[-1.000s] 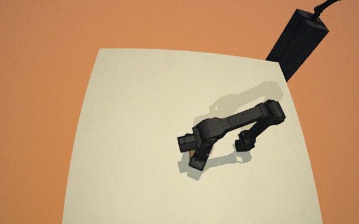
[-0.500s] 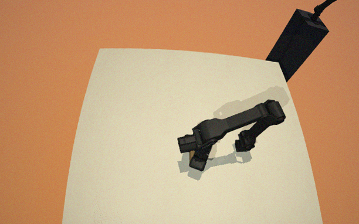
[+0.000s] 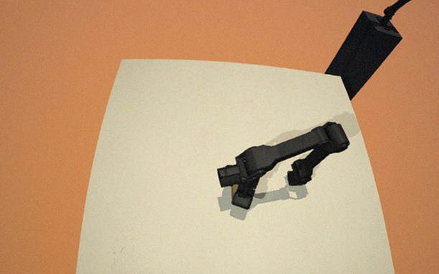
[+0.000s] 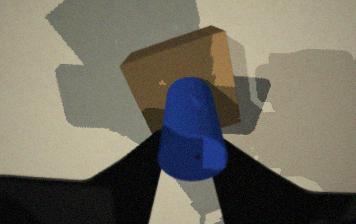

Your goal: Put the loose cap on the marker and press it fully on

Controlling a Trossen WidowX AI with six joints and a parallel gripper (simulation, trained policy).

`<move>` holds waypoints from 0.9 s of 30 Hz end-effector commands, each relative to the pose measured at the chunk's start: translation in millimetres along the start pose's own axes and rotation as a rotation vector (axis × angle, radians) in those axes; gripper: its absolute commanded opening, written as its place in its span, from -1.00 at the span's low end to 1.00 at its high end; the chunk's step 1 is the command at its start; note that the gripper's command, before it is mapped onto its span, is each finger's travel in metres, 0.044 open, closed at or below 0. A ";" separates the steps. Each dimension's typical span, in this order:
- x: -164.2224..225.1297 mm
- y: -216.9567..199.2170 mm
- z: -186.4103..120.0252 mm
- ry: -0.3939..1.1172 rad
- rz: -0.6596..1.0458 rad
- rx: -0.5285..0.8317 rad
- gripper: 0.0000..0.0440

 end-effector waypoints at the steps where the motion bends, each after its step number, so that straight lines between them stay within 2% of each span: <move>1: -2.0 -4.9 17.1 0.027 0.003 0.054 -0.58; 27: -3.6 -6.4 20.4 0.012 -0.025 0.055 -0.36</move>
Point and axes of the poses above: the point midway between the two fingers, 35 mm back from their tips, its own z axis out along the fingers, its own y axis across the jaws, x = y × z, the point moved 7 cm from there along -z, back along the fingers, and after that the axes turned 3 degrees about z, right-handed, at the moved point
